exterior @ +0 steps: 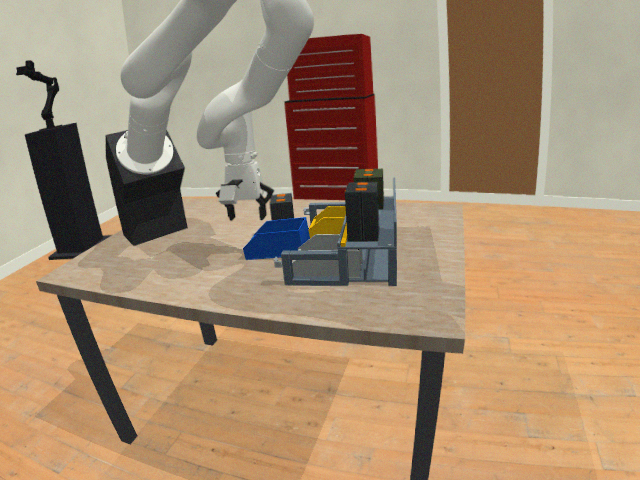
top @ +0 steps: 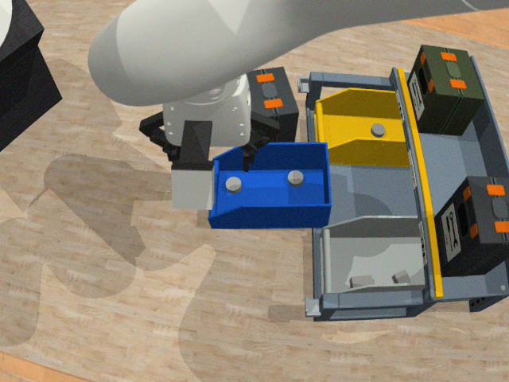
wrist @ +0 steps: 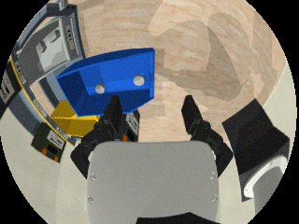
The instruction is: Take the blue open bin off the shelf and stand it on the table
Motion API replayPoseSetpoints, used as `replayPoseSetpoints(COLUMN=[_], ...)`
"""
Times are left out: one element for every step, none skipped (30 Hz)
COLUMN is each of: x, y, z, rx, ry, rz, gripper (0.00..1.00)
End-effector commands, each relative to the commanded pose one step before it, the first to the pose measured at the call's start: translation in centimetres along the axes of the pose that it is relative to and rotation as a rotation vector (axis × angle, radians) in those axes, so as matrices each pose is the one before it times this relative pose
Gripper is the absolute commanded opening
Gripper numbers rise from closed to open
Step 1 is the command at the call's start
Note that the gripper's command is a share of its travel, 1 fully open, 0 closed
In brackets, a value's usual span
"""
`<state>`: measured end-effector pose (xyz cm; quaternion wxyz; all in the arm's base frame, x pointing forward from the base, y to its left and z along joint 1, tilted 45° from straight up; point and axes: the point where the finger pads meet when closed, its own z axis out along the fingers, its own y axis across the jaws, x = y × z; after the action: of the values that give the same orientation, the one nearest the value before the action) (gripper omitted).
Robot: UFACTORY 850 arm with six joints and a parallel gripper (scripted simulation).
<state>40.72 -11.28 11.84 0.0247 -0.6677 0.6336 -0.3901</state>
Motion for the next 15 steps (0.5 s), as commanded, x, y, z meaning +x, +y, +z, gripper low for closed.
replayPoseSetpoints(x=[0.1, 0.0, 0.0, 0.0, -0.078, 0.019, 0.019, 0.019, 0.019, 0.0, 0.0, 0.0, 0.0, 0.0, 0.0], y=[0.025, 0.0, 0.0, 0.0, -0.018, 0.004, 0.004, 0.004, 0.004, 0.0, 0.0, 0.0, 0.0, 0.0, 0.0], z=[0.036, 0.0, 0.0, 0.0, -0.039, 0.01, 0.01, 0.01, 0.01, 0.0, 0.0, 0.0, 0.0, 0.0, 0.0], rx=[0.00663, 0.0, 0.0, 0.0, -0.00522, 0.0013, 0.0013, 0.0013, 0.0013, 0.0, 0.0, 0.0, 0.0, 0.0, 0.0], ry=[-0.02874, 0.0, 0.0, 0.0, 0.02304, -0.00576, -0.00576, -0.00576, -0.00576, 0.0, 0.0, 0.0, 0.0, 0.0, 0.0], rz=[0.00004, 0.0, 0.0, 0.0, 0.0, 0.0, 0.0, 0.0, 0.0, 0.0, 0.0, 0.0, 0.0, 0.0, 0.0], gripper=[1.0, 1.0, 1.0, 1.0, 1.0, 1.0, 1.0, 1.0, 1.0, 1.0, 1.0, 1.0, 1.0, 1.0, 1.0])
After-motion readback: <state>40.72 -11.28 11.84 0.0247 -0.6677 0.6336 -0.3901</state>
